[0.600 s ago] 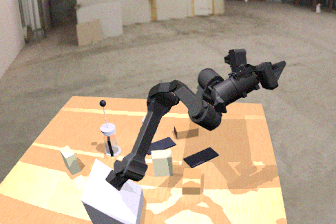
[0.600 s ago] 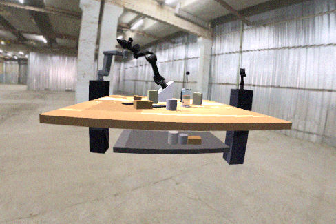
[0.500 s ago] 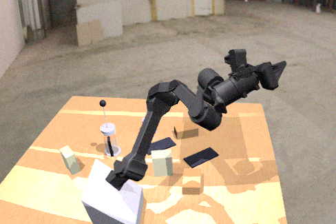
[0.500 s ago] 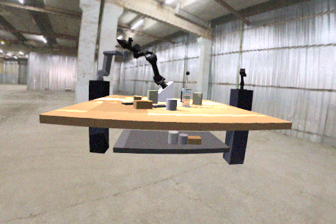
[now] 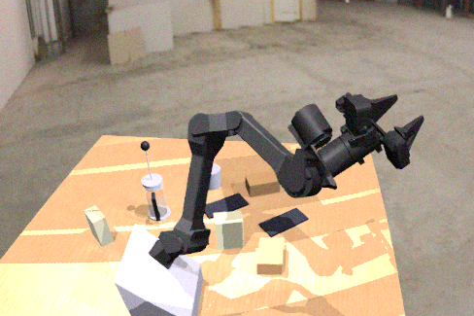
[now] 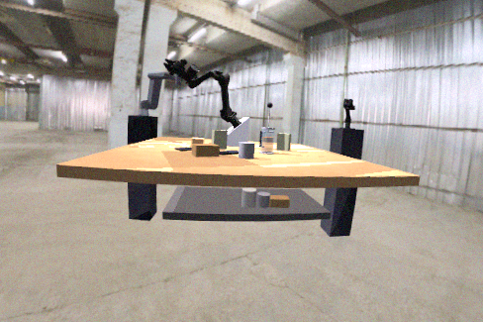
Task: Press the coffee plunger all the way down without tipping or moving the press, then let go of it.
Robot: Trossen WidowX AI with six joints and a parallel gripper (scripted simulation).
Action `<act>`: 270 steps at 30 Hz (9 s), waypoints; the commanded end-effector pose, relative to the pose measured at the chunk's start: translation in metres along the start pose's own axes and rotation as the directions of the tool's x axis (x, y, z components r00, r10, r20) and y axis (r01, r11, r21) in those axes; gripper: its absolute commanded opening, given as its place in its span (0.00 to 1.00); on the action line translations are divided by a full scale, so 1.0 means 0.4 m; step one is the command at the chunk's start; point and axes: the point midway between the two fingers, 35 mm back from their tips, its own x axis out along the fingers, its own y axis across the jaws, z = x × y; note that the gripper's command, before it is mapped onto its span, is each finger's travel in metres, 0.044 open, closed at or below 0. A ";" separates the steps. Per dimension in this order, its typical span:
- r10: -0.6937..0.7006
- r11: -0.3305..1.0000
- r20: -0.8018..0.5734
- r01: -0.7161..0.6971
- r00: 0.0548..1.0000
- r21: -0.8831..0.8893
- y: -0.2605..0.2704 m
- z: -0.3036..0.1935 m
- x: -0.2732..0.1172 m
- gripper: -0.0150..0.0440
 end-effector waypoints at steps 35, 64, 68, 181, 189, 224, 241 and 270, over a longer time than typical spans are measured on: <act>0.324 0.564 -0.617 0.377 0.717 0.734 0.639 -0.626 -0.126 1.00; 0.859 0.358 -0.486 -0.491 -0.159 0.794 1.260 -0.035 -0.986 1.00; 0.857 0.209 -0.465 -0.676 -0.221 0.707 1.215 0.070 -1.114 1.00; 0.864 -0.033 -0.425 -0.873 -0.270 0.487 1.235 -0.126 -1.454 0.47; 0.865 -0.033 -0.424 -0.873 -0.269 0.486 1.241 -0.155 -1.469 0.47; 0.867 -0.030 -0.424 -0.875 -0.263 0.483 1.302 -0.194 -1.490 0.47; 0.867 -0.029 -0.424 -0.875 -0.262 0.483 1.313 -0.191 -1.492 0.47; 0.867 -0.029 -0.423 -0.875 -0.262 0.483 1.330 -0.188 -1.494 0.47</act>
